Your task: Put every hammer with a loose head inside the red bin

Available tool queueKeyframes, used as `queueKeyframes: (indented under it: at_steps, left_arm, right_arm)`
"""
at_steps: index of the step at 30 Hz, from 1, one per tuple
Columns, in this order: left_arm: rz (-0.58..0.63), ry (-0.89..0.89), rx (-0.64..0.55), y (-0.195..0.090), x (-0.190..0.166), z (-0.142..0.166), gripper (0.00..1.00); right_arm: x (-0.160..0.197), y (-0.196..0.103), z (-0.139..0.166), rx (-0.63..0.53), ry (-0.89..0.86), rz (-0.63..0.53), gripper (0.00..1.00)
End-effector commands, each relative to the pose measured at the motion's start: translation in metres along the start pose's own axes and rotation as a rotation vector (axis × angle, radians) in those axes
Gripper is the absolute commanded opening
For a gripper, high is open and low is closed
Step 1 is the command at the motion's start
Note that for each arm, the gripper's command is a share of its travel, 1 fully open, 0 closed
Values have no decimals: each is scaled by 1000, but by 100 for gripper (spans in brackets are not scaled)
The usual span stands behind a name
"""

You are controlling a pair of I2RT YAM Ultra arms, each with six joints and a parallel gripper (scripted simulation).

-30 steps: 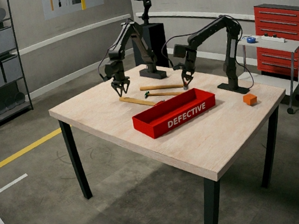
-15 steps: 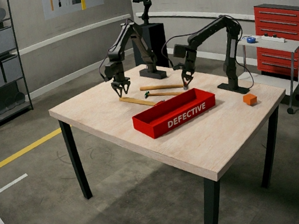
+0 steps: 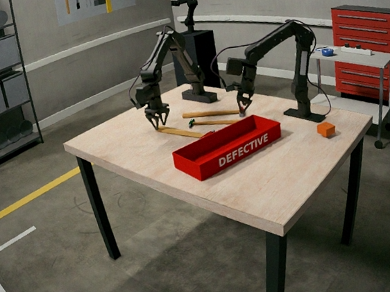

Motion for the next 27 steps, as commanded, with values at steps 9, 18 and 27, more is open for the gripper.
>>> queueKeyframes:
  at_steps: [9, 18, 27]
  left_arm:
    - [-3, -4, -13, -5, 2, -3, 100]
    - [-3, -4, -13, -5, 2, -3, 100]
    - [-3, -4, -13, -5, 2, -3, 100]
  right_arm:
    - [3, 3, -5, -8, 11, -34, 47]
    - [3, 2, -2, -7, 10, -26, 34]
    - [3, 2, -2, -7, 10, -26, 26]
Point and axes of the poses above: on each arm, the point where the finger pads meet when closed, its own y axis out along the fingers, its own x axis across the jaws, z = x × y, the point moved 8 cm from there along -y, back along the fingers, and after that the axes turned 10 degrees about -y, right-handed, at the moved point
